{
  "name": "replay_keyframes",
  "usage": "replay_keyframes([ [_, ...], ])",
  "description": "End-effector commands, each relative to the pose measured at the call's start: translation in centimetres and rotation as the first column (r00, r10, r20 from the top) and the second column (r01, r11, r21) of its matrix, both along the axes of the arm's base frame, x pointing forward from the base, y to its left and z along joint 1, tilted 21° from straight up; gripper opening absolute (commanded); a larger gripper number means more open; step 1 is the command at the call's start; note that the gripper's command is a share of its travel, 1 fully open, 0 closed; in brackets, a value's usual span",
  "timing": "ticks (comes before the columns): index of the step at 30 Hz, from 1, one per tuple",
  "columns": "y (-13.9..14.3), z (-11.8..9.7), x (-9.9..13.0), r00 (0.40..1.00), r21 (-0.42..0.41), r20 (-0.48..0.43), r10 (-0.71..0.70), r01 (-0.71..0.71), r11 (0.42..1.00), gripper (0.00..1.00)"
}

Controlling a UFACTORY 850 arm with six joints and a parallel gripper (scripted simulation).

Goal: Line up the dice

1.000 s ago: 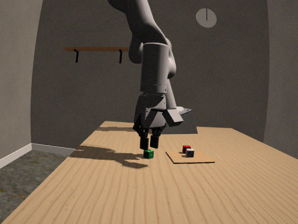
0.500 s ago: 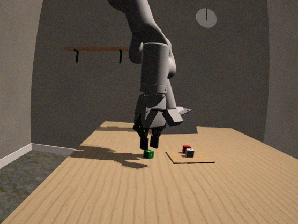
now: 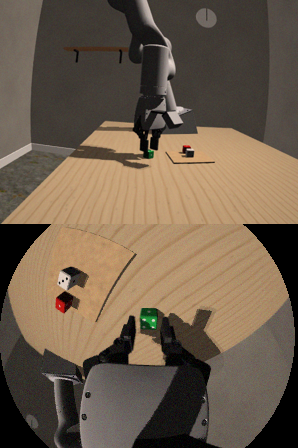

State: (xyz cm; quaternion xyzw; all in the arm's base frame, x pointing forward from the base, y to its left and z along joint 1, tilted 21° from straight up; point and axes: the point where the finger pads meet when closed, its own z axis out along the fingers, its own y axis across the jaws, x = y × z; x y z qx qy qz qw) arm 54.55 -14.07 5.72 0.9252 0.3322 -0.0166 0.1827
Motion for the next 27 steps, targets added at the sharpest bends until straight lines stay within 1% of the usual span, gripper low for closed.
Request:
replay_keyframes([
  [1,-0.1,-0.2,0.1,1.000,0.000,0.002,0.000,0.000,1.000,0.42],
  [13,-0.7,-1.9,0.3,1.000,0.000,0.002,0.000,0.000,1.000,0.42],
  [27,-0.8,-2.1,0.3,1.000,0.000,0.002,0.000,0.000,1.000,0.42],
])
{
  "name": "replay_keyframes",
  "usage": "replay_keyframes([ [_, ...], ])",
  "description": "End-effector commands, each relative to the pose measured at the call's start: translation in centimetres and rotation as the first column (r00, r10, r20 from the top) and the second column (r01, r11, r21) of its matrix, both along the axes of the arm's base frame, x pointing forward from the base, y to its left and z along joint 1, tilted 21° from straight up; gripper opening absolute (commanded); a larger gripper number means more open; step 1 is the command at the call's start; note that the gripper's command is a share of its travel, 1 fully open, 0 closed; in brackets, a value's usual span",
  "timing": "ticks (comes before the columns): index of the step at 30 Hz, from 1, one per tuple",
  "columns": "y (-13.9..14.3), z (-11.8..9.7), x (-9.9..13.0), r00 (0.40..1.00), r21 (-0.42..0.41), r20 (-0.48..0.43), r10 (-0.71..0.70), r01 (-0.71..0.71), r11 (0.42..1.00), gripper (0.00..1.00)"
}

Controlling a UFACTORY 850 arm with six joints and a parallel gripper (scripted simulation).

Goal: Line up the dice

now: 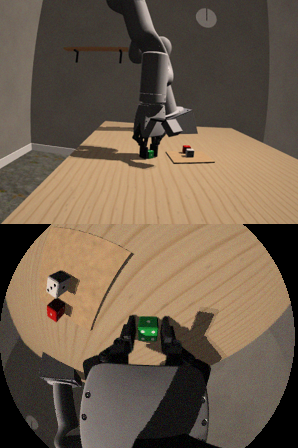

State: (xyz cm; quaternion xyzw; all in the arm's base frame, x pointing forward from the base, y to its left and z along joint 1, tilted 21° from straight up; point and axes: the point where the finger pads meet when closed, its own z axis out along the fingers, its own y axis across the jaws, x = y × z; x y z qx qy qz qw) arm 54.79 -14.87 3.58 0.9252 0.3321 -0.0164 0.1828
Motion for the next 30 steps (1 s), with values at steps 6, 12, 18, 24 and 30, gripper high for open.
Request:
replay_keyframes([
  [6,0.01,0.06,0.07,1.000,0.000,0.001,0.000,0.000,1.000,0.42],
  [12,0.01,0.06,0.07,1.000,0.000,0.001,0.000,0.000,1.000,0.42],
  [18,0.01,0.06,0.07,1.000,0.000,0.001,0.000,0.000,1.000,0.42],
  [24,0.01,0.06,0.07,1.000,0.000,0.001,0.000,0.000,1.000,0.42],
  [30,0.01,0.06,0.07,1.000,0.000,0.001,0.000,0.000,1.000,0.21],
])
